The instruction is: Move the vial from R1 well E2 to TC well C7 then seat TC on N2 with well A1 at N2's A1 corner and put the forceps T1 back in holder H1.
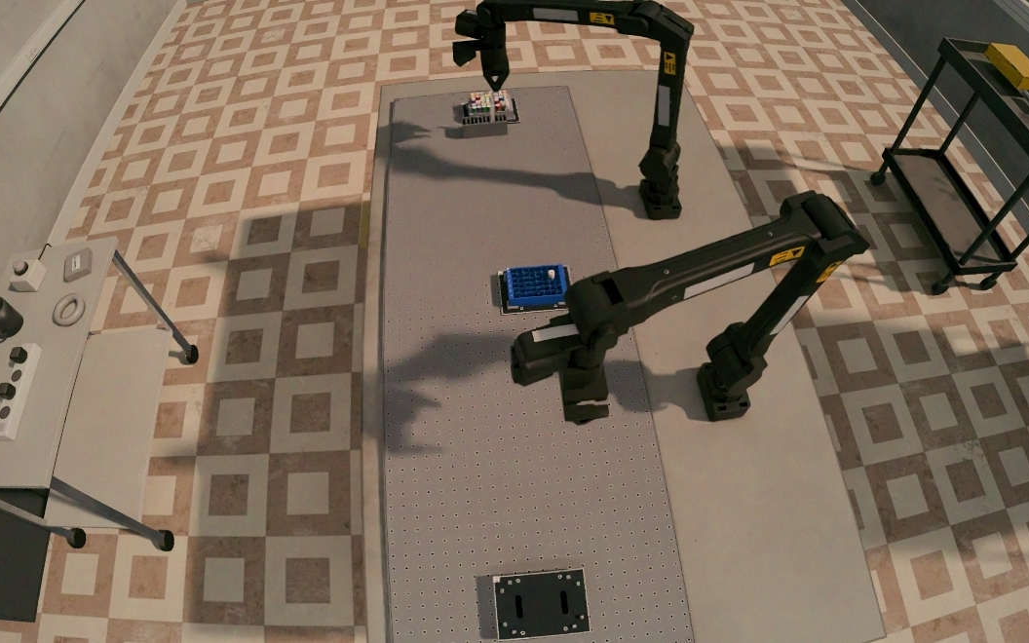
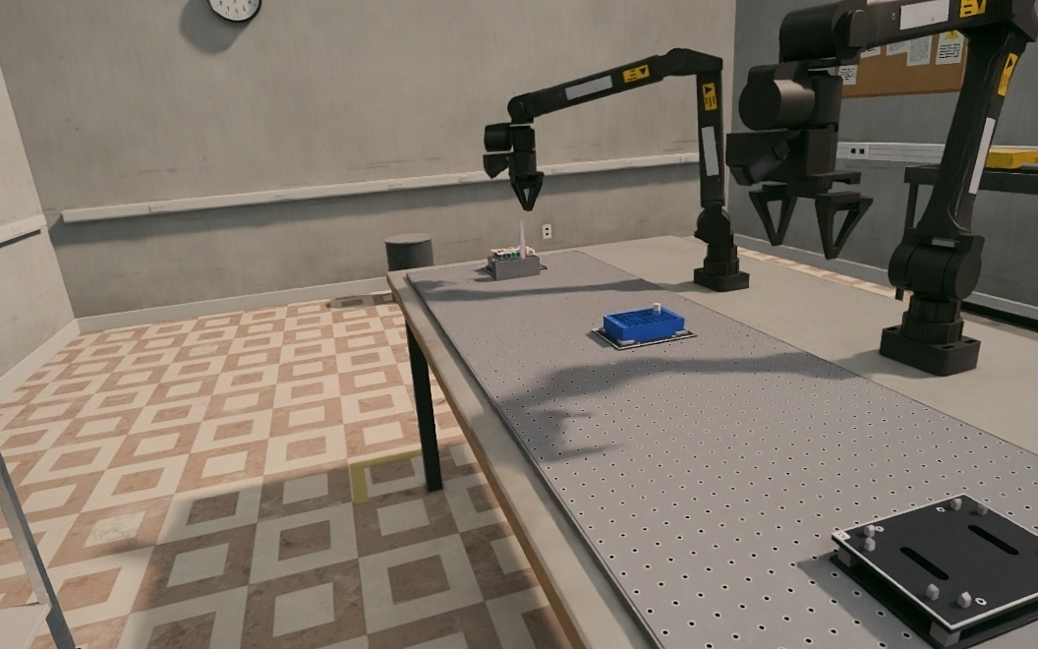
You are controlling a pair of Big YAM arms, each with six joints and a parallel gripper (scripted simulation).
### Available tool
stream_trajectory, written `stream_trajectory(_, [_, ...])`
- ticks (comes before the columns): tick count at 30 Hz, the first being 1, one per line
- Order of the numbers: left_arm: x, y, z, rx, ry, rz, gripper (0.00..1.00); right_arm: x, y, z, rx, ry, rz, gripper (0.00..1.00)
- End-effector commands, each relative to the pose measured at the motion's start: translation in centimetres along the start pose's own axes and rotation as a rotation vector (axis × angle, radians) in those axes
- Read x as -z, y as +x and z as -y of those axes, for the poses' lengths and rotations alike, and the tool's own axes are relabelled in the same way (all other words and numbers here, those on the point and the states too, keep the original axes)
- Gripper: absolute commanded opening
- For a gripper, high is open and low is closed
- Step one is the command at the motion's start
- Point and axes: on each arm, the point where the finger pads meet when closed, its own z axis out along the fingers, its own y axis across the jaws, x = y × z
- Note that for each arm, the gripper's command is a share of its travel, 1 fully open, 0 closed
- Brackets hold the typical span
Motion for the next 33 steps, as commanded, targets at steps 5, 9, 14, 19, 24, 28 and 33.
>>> stream_trajectory(5, [1.4, -0.8, -0.3, 0.006, -0.01, 0.034, 1.0, 1.6, 0.7, -3.2, -0.012, 0.006, 0.008, 0.24])
stream_trajectory(9, [1.4, -0.8, -0.3, 0.006, -0.01, 0.034, 1.0, 1.5, 0.7, -3.8, -0.012, 0.008, 0.01, 0.24])
stream_trajectory(14, [1.4, -0.8, -0.3, 0.006, -0.01, 0.034, 1.0, 2.2, 1.4, -5.8, -0.012, 0.005, 0.007, 0.24])
stream_trajectory(19, [1.4, -0.8, -0.3, 0.006, -0.01, 0.034, 1.0, 2.6, 2.0, -7.7, -0.012, 0.005, 0.007, 0.24])
stream_trajectory(24, [1.4, -0.8, -0.3, 0.006, -0.01, 0.034, 1.0, 2.9, 2.3, -8.8, -0.012, 0.004, 0.007, 0.24])
stream_trajectory(28, [1.4, -0.8, -0.3, 0.006, -0.01, 0.034, 1.0, 3.2, 2.7, -10.3, -0.012, 0.004, 0.006, 0.24])
stream_trajectory(33, [1.4, -0.8, -0.3, 0.006, -0.01, 0.034, 1.0, 3.6, 3.2, -12.1, -0.012, 0.003, 0.006, 0.24])
